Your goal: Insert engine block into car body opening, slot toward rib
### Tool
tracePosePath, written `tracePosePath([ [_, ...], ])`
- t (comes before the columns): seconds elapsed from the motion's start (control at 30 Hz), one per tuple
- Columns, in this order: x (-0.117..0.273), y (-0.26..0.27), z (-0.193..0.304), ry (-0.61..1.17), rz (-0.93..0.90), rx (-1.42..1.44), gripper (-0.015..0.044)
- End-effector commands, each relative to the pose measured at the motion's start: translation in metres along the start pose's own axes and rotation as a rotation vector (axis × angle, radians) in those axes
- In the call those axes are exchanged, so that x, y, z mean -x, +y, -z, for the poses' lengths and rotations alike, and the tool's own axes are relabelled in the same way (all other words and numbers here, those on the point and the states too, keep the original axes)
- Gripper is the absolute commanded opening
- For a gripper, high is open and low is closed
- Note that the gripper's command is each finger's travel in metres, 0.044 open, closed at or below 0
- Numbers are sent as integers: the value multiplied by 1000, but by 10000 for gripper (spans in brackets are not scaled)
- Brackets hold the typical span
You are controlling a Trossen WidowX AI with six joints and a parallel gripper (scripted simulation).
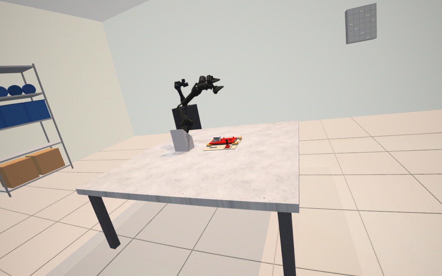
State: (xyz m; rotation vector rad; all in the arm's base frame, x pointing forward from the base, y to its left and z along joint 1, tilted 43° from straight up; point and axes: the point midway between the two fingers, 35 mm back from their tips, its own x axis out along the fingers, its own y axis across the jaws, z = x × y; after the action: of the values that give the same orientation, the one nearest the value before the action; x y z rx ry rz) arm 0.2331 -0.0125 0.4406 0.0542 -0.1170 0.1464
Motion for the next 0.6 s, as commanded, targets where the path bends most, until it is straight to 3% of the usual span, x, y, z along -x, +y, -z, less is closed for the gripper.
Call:
tracePosePath([
  [0.0, -11, -3, 24, 86, -16, -109, 440],
  [0.57, -39, -6, 116, 438, -11, -541, 440],
])
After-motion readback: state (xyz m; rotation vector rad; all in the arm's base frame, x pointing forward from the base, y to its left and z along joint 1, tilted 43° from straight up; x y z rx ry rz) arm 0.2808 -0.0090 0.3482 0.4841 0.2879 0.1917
